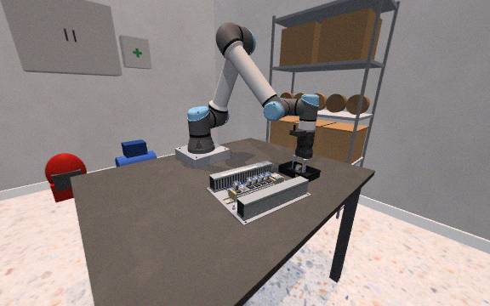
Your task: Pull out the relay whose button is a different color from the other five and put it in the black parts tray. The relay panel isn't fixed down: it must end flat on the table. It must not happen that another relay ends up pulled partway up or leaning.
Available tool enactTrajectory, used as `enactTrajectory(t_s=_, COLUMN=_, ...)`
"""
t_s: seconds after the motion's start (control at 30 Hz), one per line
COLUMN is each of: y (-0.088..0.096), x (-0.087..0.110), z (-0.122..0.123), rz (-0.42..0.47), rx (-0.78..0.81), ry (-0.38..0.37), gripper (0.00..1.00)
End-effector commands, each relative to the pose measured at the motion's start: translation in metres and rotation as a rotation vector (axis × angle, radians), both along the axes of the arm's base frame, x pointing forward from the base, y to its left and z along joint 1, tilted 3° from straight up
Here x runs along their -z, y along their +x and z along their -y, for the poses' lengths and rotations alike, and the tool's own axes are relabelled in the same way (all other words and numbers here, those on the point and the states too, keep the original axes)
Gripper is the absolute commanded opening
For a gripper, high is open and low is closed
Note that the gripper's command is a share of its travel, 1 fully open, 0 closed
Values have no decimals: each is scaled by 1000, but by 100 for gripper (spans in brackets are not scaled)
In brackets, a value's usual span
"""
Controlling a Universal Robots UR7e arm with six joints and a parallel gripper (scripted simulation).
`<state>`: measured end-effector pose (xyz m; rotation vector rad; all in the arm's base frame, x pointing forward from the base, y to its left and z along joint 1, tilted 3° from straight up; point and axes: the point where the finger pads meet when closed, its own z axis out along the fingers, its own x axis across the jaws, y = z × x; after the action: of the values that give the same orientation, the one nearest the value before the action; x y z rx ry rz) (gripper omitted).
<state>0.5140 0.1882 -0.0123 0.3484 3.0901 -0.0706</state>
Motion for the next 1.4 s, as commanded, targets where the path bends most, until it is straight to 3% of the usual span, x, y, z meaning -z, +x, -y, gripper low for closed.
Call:
enactTrajectory(t_s=0.0, y=-1, x=-3, z=1, rz=0, rx=1, ry=-1, gripper=98)
enactTrajectory(t_s=1.37, y=-1, x=-19, z=0, rz=0, rx=1, ry=-1, gripper=98)
